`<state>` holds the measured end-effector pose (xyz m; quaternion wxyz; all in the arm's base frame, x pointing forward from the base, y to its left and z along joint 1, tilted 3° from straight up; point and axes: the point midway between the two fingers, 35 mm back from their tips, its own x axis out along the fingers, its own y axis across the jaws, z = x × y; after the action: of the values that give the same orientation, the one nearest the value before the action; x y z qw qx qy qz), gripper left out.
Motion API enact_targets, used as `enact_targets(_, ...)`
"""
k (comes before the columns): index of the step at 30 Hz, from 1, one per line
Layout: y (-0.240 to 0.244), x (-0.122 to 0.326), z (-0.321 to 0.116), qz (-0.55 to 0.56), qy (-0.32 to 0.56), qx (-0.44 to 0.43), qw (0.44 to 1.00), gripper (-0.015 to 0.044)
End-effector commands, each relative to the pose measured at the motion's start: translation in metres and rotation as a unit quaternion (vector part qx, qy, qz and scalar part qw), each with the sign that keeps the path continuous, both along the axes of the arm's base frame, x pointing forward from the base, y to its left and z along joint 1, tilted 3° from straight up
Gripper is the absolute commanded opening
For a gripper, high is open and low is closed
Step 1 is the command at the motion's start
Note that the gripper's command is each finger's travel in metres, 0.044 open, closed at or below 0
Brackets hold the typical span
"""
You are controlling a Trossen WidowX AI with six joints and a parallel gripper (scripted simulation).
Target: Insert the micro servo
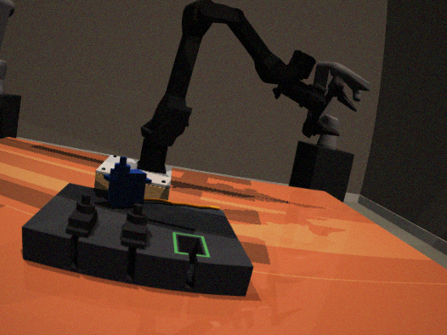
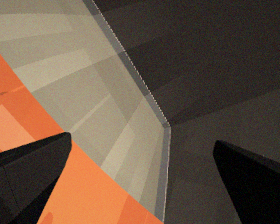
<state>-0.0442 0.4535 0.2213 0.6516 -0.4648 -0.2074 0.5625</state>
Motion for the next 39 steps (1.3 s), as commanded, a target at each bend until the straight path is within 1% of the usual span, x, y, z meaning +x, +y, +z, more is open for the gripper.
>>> enact_targets(1, -0.007, 0.052, -0.010, -0.031, -0.039, -0.046, 0.998, 0.0440)
enact_targets(6, -0.024, 0.115, -0.022, -0.070, -0.076, -0.111, 0.988, 0.0440)
enact_targets(12, -0.059, 0.180, -0.036, -0.104, -0.111, -0.193, 0.969, 0.0440)
enact_targets(18, -0.111, 0.245, -0.052, -0.136, -0.125, -0.288, 0.940, 0.0440)
enact_targets(24, -0.180, 0.294, -0.069, -0.156, -0.114, -0.382, 0.904, 0.0440)
enact_targets(28, -0.234, 0.316, -0.079, -0.161, -0.092, -0.442, 0.877, 0.0440)
enact_targets(32, -0.290, 0.326, -0.089, -0.160, -0.057, -0.496, 0.851, 0.0440)
enact_targets(36, -0.348, 0.324, -0.098, -0.151, -0.009, -0.540, 0.828, 0.0440)
enact_targets(39, -0.389, 0.314, -0.104, -0.141, 0.033, -0.563, 0.814, 0.0440)
